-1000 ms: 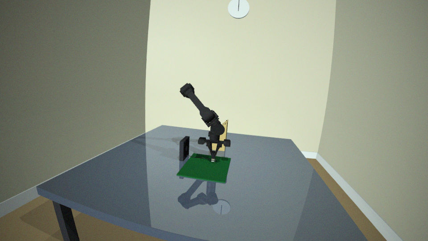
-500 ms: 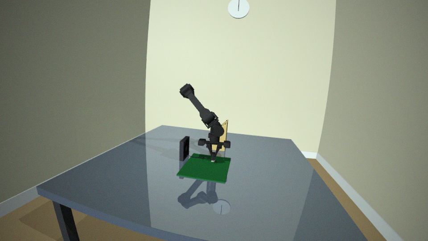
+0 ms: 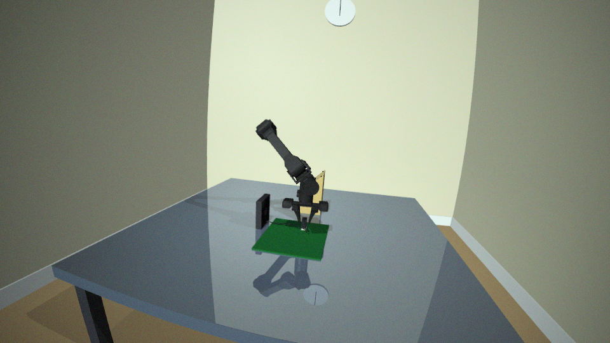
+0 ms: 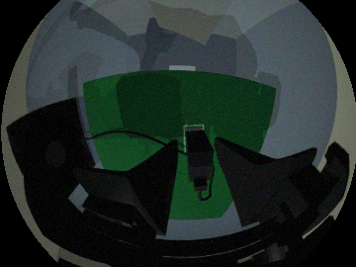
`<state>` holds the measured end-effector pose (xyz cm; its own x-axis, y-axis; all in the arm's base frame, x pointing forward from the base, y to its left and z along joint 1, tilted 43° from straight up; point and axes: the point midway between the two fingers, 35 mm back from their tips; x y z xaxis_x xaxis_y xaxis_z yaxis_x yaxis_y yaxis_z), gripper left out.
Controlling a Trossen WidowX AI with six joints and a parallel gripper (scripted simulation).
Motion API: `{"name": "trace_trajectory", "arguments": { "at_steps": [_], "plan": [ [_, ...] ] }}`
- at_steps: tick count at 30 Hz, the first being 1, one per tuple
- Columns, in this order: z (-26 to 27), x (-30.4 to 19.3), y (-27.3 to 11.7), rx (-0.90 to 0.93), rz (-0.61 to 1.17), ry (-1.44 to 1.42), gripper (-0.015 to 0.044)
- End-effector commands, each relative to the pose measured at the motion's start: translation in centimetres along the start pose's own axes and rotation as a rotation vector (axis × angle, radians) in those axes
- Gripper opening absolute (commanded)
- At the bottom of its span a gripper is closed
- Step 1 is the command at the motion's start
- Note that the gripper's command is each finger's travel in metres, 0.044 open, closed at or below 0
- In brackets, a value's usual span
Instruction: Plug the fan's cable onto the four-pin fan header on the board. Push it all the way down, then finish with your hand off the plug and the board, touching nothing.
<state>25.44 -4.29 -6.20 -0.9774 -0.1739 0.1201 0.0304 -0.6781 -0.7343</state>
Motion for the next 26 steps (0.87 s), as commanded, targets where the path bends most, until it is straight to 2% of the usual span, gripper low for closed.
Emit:
{"name": "trace_trajectory", "arguments": {
  "at_steps": [1,4,8,17,26],
  "plan": [
    [0.0,0.0,0.0,0.0,0.0,0.0,0.026],
    [0.0,-0.1,-0.9,-0.001,0.001,0.0,0.026],
    [-0.1,-0.1,-5.3,0.0,-0.001,0.0,0.026],
    [0.0,0.1,-5.6,0.0,-0.001,0.0,0.026],
    [1.5,10.2,-5.9,0.0,-0.006,-0.004,0.026]
  ]
}}
Point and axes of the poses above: the point midway between the two fingers, 35 mm back from their tips, its own y axis out along the fingers, its own z axis across the jaws, x = y × z, and after that the axes turned 9 degrees about -y, right-handed
